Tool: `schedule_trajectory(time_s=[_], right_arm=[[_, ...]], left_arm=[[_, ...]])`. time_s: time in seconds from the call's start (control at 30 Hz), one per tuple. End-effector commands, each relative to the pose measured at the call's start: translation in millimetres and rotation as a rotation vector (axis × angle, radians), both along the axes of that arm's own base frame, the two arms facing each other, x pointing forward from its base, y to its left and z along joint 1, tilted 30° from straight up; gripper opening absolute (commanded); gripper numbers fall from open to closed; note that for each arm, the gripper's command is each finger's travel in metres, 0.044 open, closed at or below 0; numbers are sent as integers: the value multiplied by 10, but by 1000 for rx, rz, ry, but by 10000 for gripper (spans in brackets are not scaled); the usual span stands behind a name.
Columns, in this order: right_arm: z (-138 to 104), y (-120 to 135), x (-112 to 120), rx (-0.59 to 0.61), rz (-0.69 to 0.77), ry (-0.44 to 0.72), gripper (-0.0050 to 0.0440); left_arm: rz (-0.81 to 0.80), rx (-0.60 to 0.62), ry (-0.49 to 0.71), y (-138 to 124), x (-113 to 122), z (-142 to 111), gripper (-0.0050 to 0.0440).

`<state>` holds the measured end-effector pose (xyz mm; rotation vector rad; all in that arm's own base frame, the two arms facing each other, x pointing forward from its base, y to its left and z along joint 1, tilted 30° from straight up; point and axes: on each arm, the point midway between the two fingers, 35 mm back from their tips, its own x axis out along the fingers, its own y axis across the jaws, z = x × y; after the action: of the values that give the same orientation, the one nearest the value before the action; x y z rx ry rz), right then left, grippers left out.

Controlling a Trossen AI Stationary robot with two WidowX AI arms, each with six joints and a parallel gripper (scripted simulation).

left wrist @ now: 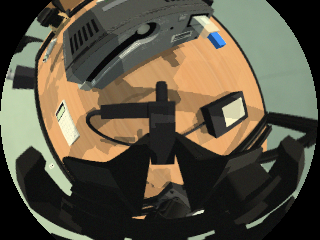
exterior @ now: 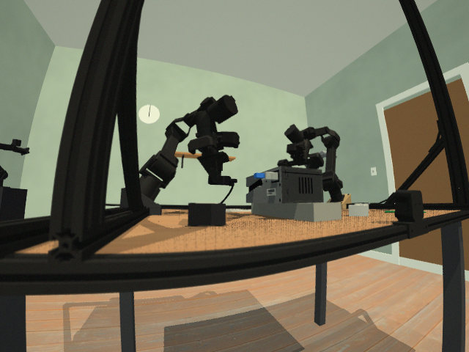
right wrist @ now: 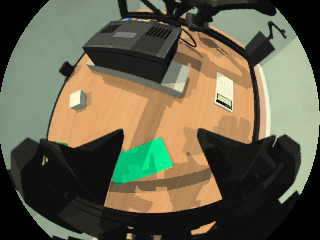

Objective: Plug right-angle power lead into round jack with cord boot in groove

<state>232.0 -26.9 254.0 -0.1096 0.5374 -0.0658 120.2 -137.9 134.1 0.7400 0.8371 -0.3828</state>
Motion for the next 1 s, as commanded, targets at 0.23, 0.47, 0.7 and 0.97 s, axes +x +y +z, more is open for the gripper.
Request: schedule_trajectory(time_s=[0.23,0.47,0.7,0.97], right_arm=[[-5,-2,-1,-4,1,3,400],[-5,-2,-1,-4,1,3,400],[-5,-2,-1,-4,1,3,400],[-5,-2,-1,-4,1,3,400]], left_arm=[[198,-97,-48,-245,113,69,0],[340,-172,-88,-430,191,69,0],[446,-235,-124,-580,251,48,0],[446,-236,-123,-579,252,48,0]])
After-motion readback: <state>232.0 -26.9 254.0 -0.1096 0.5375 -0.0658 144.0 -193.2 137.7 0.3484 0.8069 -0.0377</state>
